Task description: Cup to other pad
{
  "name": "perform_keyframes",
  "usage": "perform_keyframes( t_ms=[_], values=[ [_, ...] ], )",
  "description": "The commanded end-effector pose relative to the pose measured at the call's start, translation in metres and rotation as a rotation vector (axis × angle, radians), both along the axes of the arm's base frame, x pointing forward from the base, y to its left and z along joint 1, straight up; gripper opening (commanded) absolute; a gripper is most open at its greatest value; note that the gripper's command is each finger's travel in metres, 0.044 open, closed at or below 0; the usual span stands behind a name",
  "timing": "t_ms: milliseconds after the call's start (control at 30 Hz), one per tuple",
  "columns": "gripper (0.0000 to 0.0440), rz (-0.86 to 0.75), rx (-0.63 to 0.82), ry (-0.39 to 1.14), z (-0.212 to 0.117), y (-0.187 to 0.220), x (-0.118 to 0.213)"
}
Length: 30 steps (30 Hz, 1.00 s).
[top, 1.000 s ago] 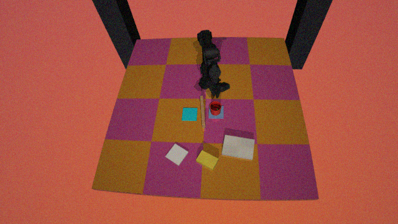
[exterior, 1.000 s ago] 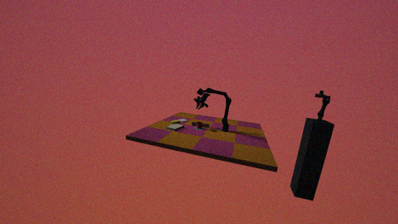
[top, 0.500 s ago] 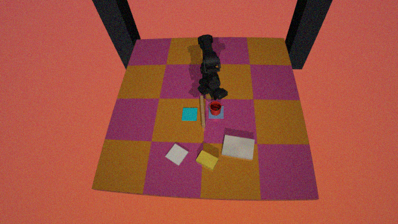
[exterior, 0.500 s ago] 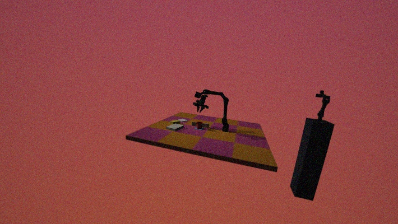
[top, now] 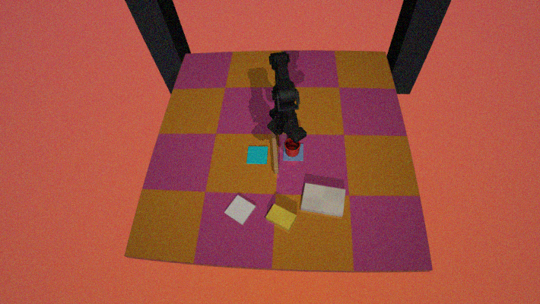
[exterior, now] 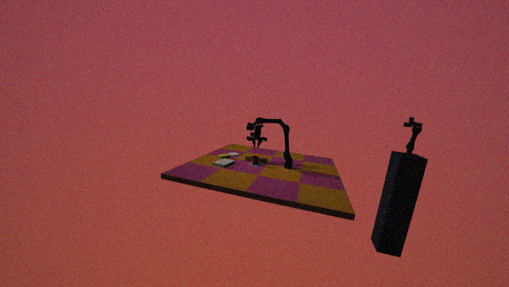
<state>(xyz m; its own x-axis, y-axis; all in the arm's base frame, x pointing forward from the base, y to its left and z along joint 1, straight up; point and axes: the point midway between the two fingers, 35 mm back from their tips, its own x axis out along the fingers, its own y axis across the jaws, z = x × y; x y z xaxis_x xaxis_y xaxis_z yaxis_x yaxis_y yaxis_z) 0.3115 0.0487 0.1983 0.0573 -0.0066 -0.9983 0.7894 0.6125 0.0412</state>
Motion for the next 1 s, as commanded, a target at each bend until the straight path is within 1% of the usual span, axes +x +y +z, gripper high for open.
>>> perform_keyframes(
  t_ms=[0,567,967],
  values=[
    [0.0149,-0.012,-0.019,0.049,-0.012,-0.002,-0.004],
    [0.0166,-0.042,-0.076,0.168,-0.060,-0.003,-0.014],
    [0.0168,-0.023,-0.101,0.214,-0.099,0.000,-0.019]
  ],
)
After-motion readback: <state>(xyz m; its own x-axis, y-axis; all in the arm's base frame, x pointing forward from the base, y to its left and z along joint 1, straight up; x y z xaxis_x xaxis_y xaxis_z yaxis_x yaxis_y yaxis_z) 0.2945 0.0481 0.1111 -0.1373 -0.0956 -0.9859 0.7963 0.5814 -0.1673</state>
